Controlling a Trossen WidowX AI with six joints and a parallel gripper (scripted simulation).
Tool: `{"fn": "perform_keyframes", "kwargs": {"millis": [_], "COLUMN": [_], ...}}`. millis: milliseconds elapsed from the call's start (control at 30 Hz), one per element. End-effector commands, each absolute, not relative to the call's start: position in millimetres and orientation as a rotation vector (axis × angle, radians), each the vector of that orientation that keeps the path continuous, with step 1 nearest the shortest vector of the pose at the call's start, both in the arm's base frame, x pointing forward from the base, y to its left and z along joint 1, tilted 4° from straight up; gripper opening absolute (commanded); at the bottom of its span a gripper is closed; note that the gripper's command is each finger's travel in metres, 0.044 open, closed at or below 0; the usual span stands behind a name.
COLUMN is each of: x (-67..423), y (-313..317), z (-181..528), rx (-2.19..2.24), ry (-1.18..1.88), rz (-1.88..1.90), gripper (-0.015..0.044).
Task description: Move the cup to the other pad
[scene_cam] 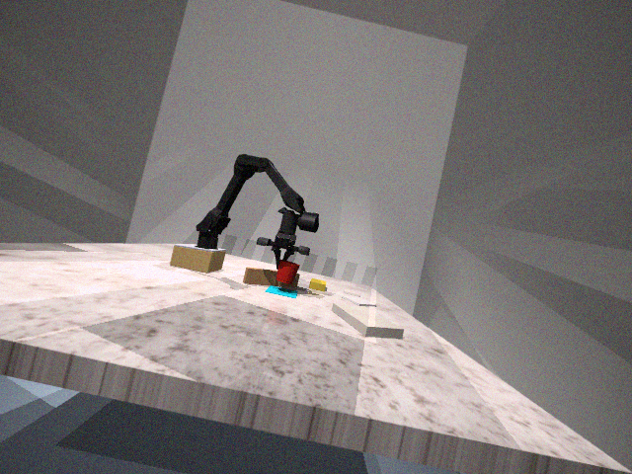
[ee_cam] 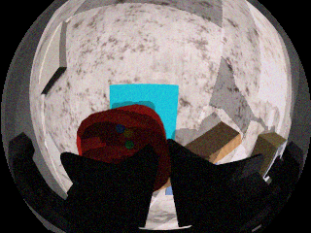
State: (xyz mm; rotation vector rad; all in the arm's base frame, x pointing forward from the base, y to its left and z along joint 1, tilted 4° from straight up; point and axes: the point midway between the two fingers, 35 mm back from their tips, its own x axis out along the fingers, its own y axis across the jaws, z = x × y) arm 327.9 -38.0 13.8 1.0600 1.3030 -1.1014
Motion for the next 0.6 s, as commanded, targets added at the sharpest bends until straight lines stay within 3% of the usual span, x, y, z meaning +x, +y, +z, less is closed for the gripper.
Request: {"fn": "perform_keyframes", "kwargs": {"millis": [0, 567], "x": [326.5, 325.6], "y": [-38.8, -39.2], "z": [5.6, -14.6], "rx": [1.05, 1.059], "ry": [1.308, 1.306], "rz": [-1.101, -1.104], "gripper": [0.0, 0.0]}}
